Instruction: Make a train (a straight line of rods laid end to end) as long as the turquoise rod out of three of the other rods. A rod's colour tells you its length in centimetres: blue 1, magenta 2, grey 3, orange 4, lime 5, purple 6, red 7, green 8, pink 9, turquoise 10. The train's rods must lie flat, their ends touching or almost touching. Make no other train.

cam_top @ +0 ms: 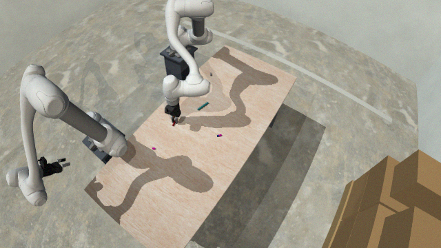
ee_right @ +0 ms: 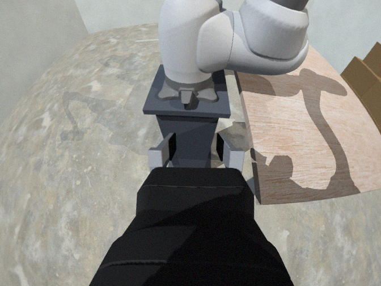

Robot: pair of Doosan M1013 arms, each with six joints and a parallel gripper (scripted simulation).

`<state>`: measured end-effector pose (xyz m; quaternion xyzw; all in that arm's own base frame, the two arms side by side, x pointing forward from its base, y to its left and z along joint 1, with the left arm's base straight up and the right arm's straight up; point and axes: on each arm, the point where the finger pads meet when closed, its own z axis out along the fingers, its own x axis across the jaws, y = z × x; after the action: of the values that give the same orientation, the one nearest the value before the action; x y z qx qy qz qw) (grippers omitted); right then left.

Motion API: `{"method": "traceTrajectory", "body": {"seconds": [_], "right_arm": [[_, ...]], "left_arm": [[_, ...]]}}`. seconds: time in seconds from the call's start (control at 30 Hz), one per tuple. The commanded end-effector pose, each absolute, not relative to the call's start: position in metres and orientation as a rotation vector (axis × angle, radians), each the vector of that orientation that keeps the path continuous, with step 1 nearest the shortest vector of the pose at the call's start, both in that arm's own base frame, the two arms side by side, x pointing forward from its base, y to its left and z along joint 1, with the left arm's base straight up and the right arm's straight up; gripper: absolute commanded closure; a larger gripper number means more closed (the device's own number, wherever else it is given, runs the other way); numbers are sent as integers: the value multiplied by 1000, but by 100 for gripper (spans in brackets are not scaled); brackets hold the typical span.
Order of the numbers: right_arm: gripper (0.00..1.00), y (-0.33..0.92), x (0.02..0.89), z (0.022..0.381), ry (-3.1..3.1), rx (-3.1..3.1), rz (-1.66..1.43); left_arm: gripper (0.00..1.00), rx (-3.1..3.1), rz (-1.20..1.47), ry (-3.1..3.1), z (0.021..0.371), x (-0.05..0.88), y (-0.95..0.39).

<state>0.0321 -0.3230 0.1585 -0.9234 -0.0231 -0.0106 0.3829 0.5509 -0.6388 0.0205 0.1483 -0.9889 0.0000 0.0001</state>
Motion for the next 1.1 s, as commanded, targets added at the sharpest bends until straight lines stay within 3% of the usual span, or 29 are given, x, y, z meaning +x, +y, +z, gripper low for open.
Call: {"method": "traceTrajectory", "body": {"seconds": [0.0, 0.93, 0.97, 1.07], "right_arm": [[0, -323, 32, 159, -59, -2356, -27], [0, -323, 32, 159, -59, -2356, -27], [0, -323, 32, 159, -59, -2356, -27], [0, -323, 32, 159, -59, -2356, -27]], "left_arm": [[46, 466, 2, -3108, 22, 551, -639], [46, 466, 2, -3108, 22, 551, -639], [76, 466, 2, -3108, 22, 551, -639], [76, 466, 2, -3108, 22, 551, -639]]}}
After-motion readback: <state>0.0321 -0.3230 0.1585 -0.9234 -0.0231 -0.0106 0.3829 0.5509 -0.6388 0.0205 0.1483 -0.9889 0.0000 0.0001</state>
